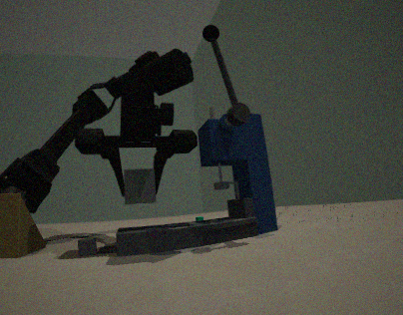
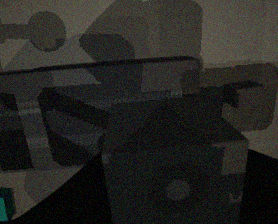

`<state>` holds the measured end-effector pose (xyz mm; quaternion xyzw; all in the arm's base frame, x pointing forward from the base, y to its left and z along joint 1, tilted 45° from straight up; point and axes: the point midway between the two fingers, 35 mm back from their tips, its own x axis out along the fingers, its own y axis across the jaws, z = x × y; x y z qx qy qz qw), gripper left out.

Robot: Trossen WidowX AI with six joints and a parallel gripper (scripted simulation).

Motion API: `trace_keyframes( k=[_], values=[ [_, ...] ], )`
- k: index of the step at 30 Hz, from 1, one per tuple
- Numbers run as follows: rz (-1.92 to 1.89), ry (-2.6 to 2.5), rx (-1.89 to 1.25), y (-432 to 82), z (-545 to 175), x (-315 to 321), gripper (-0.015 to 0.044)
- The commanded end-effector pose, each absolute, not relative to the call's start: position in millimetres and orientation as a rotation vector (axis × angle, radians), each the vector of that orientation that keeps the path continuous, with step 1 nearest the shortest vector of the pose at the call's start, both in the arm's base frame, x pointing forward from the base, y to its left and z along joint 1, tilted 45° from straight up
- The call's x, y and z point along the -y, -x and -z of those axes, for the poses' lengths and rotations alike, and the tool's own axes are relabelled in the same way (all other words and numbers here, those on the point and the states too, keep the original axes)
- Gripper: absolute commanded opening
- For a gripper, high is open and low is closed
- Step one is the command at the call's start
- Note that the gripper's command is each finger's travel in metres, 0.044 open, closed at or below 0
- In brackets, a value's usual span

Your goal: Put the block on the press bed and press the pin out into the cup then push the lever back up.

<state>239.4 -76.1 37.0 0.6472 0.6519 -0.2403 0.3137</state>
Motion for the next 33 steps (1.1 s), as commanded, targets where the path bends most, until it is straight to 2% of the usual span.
trace_keyframes(
  k=[1,22,33],
  values=[
    [0.636,-1.715,-1.723,-239.5,-28.6,66.0,0.0000],
    [0.634,-1.716,-1.723,-240.3,-6.0,43.3,0.0000],
    [0.634,-1.708,-1.721,-240.2,-9.7,48.0,0.0289]
  ],
)
